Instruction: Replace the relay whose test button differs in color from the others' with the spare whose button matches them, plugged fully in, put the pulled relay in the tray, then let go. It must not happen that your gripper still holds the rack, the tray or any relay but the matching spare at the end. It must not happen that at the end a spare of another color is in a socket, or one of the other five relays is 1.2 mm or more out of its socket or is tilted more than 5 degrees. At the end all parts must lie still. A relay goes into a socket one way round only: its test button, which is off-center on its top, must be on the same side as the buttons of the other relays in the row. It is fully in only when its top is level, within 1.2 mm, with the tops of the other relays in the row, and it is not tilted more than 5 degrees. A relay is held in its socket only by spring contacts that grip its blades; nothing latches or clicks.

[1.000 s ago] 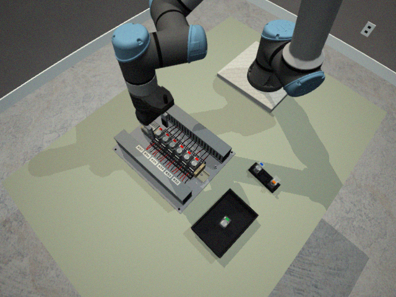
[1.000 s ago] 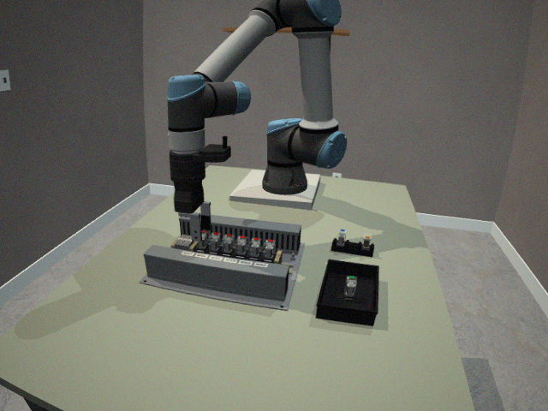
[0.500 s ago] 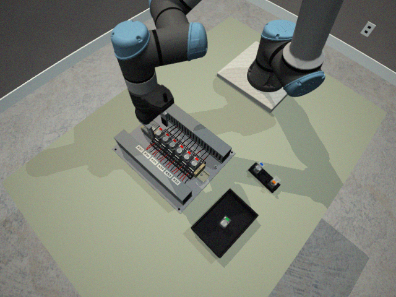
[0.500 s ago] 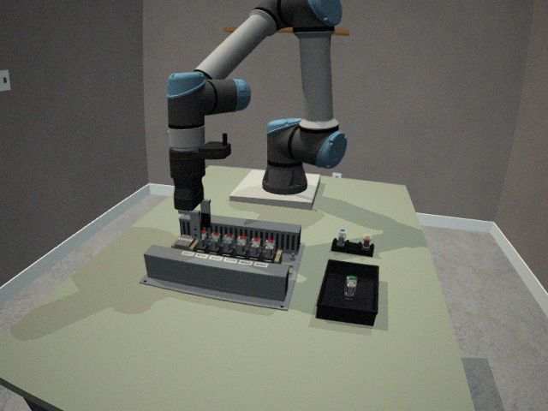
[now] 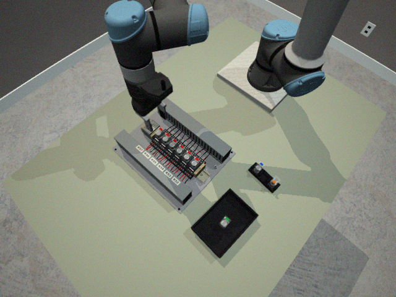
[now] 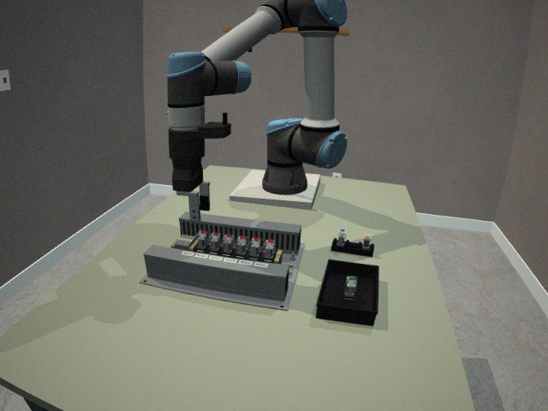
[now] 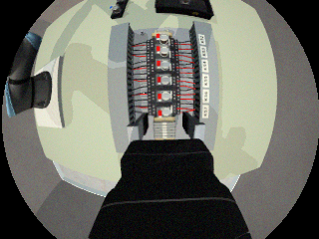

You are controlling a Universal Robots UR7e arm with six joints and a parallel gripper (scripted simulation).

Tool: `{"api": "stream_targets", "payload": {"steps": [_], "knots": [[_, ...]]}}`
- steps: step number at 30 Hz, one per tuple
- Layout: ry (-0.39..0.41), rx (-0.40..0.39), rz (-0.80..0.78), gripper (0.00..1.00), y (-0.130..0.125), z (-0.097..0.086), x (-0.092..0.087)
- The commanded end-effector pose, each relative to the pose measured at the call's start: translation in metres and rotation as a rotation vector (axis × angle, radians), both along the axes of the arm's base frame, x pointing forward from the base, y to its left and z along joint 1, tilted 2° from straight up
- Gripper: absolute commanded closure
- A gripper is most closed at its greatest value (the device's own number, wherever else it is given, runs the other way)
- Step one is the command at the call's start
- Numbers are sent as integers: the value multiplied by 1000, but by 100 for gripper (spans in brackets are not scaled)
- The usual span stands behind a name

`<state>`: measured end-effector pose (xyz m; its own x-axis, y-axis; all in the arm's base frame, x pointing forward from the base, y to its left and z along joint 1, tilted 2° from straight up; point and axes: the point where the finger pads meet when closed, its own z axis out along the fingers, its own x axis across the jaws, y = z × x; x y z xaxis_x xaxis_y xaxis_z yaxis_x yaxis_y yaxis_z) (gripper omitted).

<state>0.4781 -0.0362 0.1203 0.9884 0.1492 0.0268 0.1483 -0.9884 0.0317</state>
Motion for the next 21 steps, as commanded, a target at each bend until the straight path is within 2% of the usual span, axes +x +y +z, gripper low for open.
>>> {"api": "stream_targets", "payload": {"steps": [1, 10, 21], "knots": [[2, 1, 0, 0, 0, 4, -1], [2, 1, 0, 0, 0, -4, 0], [2, 1, 0, 0, 0, -4, 0]]}}
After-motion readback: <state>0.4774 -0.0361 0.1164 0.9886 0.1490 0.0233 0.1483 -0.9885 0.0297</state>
